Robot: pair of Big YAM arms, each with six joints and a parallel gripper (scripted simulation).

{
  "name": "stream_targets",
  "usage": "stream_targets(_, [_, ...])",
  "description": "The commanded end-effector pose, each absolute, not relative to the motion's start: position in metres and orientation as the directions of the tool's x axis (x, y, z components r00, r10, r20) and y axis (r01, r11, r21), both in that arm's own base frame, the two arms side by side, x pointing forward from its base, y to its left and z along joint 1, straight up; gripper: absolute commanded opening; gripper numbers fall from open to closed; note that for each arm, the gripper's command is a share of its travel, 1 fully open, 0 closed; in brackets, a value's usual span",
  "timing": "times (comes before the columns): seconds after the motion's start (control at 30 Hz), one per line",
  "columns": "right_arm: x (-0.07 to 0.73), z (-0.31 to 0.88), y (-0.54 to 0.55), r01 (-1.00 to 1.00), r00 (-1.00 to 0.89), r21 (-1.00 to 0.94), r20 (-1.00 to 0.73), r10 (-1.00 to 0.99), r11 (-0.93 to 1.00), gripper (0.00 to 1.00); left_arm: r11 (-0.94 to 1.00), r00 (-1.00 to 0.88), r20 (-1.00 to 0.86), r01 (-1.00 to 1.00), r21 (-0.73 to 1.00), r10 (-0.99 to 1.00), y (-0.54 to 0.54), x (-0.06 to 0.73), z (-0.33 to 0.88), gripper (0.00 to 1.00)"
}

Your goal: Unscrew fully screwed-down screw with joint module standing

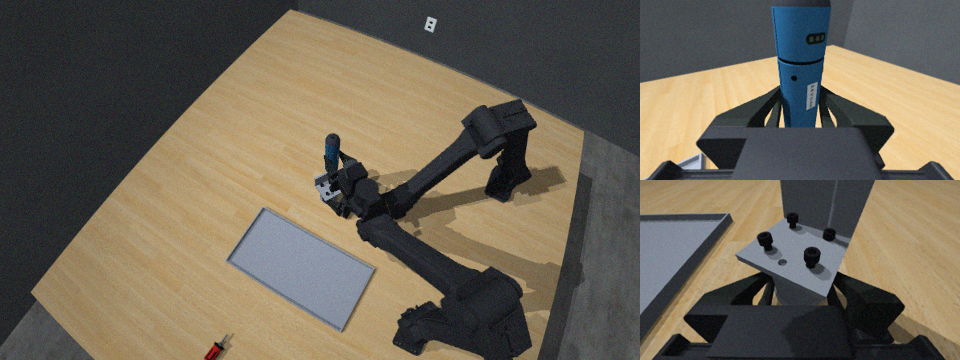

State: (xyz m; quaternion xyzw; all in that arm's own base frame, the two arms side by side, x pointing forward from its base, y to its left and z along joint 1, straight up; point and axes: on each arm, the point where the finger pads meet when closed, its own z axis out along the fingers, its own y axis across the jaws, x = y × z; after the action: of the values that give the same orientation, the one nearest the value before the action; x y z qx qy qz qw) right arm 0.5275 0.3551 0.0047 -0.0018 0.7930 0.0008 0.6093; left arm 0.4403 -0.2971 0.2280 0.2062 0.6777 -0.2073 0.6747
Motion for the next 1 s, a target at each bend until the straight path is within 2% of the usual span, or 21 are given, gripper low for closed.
stream_targets(0.0, [0.537,0.004,0.363,-0.005,-0.249,0.011,-0.969,0.009,1.000,0.59,0.825,0.046,-0.998,0.565,-0.016,-0.051,-0.301,0.440,0.250,0.42])
stream_targets(0.97, [0.537,0.004,0.363,-0.005,-0.249,0.011,-0.969,0.009,1.000,0.59,0.825,0.044,-0.998,0.565,-0.016,-0.050,-0.302,0.442,0.244,0.42])
